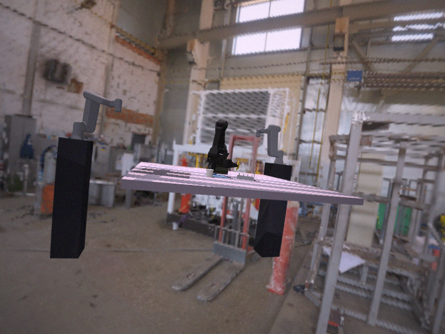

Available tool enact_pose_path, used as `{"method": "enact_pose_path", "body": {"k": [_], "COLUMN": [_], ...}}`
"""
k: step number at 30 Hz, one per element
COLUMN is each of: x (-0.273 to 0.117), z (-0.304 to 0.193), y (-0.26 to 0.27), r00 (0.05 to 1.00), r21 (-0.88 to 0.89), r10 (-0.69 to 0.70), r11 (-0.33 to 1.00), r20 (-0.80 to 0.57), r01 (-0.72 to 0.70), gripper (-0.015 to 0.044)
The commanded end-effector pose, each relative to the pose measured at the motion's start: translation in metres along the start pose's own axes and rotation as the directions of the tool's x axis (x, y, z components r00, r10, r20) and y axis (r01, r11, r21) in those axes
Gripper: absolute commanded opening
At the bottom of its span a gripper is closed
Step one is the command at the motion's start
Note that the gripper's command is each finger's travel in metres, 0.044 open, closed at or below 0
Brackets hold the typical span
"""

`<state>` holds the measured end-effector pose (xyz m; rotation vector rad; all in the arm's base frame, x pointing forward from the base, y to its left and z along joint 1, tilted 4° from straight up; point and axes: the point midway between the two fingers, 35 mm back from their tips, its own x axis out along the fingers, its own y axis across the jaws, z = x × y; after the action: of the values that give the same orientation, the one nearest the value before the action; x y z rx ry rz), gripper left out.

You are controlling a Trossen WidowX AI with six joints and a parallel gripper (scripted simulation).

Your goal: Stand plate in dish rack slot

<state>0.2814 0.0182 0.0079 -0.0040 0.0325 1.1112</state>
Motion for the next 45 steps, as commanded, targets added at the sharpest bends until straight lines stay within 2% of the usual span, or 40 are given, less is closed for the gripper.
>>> {"method": "enact_pose_path", "body": {"k": [1, 19, 45], "x": [0.001, 0.005, 0.012], "z": [-0.008, -0.029, -0.031], "y": [0.0, 0.003, 0.001], "r00": [1.0, 1.0, 0.999], "r21": [-0.013, 0.008, 0.037], "r10": [-0.001, -0.001, -0.008], "r11": [1.0, 1.0, 0.999], "r20": [-0.004, -0.021, -0.043], "r01": [0.0, 0.001, 0.009], "gripper": [0.0, 0.0, 0.0]}}
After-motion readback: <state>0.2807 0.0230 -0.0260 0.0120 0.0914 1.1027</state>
